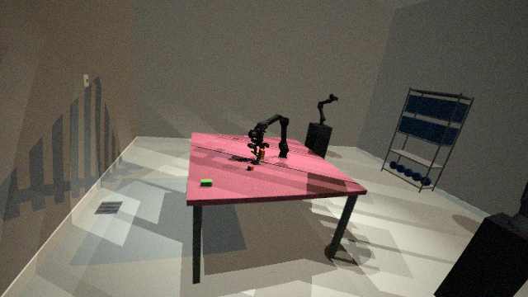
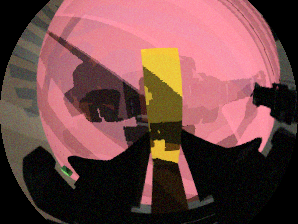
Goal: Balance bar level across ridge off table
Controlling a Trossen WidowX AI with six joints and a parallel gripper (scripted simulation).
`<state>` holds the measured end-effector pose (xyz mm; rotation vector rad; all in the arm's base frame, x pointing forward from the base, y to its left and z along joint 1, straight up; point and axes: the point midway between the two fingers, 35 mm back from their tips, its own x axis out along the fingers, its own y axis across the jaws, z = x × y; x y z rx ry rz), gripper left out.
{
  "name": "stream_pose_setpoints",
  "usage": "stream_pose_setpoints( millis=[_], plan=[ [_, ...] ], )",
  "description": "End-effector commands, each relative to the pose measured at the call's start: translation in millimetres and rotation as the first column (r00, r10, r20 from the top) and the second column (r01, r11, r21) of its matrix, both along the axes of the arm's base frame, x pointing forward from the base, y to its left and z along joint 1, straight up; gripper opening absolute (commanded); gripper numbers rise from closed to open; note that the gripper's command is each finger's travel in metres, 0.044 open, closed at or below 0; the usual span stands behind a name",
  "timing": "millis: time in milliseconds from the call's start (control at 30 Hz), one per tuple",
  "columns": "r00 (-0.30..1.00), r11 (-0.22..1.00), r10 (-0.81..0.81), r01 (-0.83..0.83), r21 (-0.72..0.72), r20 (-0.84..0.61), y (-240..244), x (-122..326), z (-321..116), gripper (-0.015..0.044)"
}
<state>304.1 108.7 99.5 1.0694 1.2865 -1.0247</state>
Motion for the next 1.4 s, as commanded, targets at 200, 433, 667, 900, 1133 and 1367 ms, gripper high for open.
stream_pose_setpoints(
  millis=[200, 433, 667, 900, 1133, 1367],
  plan=[
    [1.000, 1.000, 0.000, 0.000, 0.000, 0.000, 0.0, 0.0, 0.0, 0.0170],
    [1.000, 1.000, 0.000, 0.000, 0.000, 0.000, 0.0, 0.0, 0.0, 0.0171],
    [1.000, 1.000, 0.000, 0.000, 0.000, 0.000, 0.0, 0.0, 0.0, 0.0173],
    [1.000, 1.000, 0.000, 0.000, 0.000, 0.000, 0.0, 0.0, 0.0, 0.0185],
    [1.000, 1.000, 0.000, 0.000, 0.000, 0.000, 0.0, 0.0, 0.0, 0.0185],
    [1.000, 1.000, 0.000, 0.000, 0.000, 0.000, 0.0, 0.0, 0.0, 0.0316]
  ],
)
